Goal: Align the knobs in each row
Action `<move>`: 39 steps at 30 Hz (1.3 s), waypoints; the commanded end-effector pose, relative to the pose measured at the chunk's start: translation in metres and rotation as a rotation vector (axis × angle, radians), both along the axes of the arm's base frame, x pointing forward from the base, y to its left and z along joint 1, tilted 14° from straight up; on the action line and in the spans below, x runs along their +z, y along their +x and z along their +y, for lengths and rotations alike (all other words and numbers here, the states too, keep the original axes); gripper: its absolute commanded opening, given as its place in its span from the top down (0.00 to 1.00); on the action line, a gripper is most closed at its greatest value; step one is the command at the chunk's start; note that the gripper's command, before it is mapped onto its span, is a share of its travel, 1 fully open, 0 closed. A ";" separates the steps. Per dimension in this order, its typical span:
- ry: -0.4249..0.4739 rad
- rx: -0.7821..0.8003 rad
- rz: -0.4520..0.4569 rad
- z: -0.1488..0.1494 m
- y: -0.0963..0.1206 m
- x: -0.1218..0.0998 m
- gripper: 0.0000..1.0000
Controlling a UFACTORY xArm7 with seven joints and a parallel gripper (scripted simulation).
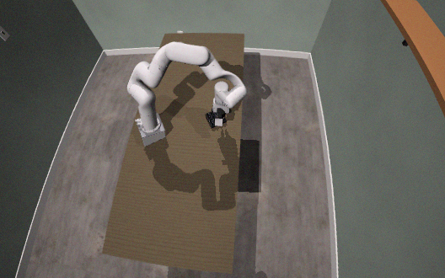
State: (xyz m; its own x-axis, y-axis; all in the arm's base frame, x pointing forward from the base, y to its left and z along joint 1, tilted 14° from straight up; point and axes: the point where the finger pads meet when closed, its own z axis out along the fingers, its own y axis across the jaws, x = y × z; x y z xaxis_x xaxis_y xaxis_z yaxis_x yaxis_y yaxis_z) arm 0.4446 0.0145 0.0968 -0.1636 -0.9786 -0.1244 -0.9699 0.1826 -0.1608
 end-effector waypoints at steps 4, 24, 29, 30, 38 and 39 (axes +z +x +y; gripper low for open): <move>0.033 -0.231 0.018 0.000 0.002 0.005 0.81; 0.128 -0.696 0.037 0.000 0.007 0.014 0.81; 0.159 -0.829 0.041 0.001 0.008 0.018 0.81; 0.165 -0.853 0.042 0.001 0.009 0.018 0.81; 0.188 -0.947 0.045 0.001 0.010 0.021 0.81; 0.188 -0.948 0.045 0.001 0.010 0.021 0.81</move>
